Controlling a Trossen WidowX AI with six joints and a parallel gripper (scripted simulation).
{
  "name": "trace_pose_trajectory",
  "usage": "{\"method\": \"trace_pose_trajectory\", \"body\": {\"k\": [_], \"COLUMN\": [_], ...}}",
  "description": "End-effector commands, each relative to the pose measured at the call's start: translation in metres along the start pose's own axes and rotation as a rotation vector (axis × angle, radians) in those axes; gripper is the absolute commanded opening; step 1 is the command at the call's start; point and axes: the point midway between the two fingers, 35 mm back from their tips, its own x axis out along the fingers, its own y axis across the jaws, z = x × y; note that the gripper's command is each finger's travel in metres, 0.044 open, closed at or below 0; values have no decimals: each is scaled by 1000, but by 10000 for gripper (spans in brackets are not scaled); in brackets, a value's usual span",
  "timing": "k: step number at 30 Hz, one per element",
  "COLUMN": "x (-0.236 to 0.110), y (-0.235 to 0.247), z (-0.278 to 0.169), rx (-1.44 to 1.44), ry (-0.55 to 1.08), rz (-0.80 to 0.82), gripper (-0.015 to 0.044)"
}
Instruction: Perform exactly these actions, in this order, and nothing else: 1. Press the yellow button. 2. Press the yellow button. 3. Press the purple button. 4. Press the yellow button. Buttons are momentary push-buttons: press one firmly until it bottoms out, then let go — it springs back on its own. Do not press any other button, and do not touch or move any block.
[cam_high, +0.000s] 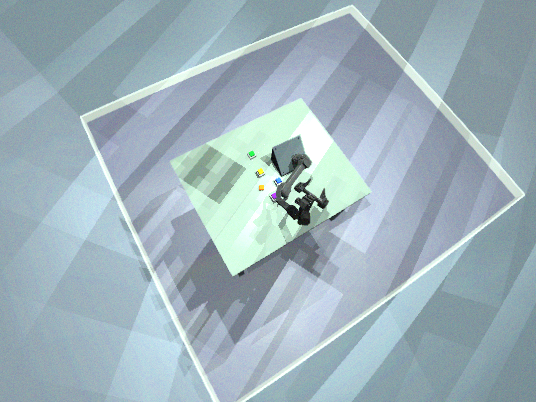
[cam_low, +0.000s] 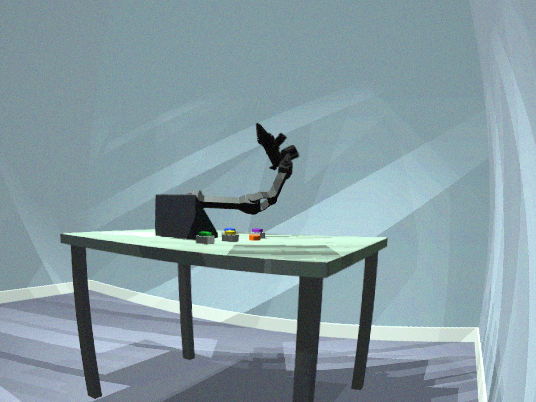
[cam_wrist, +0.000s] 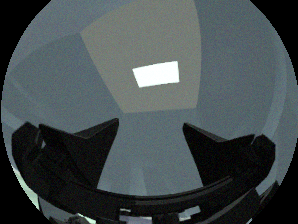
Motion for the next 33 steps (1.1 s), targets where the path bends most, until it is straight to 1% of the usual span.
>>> {"method": "trace_pose_trajectory", "body": {"k": [1, 3, 5, 10, 12, 15, 19, 22, 26, 29, 33], "x": [2, 15, 38, 84, 107, 138, 163, 167, 155, 135, 94], "y": [-2, -13, -22, -15, 0, 36, 100, 152, 220, 268, 323], "z": [-2, -21, -49, -96, -115, -138, -154, -156, -151, -145, -137], "rx": [9, 76, 169, 316, 377, 451, 504, 513, 486, 439, 344], "ry": [1, 12, 29, 63, 82, 111, 148, 174, 207, 231, 261], "rz": [8, 77, 188, 415, 543, 751, 1030, 1234, 1496, 1687, 1929], "gripper": [400, 400, 400, 400, 400, 400, 400, 400, 400, 400, 400]}}
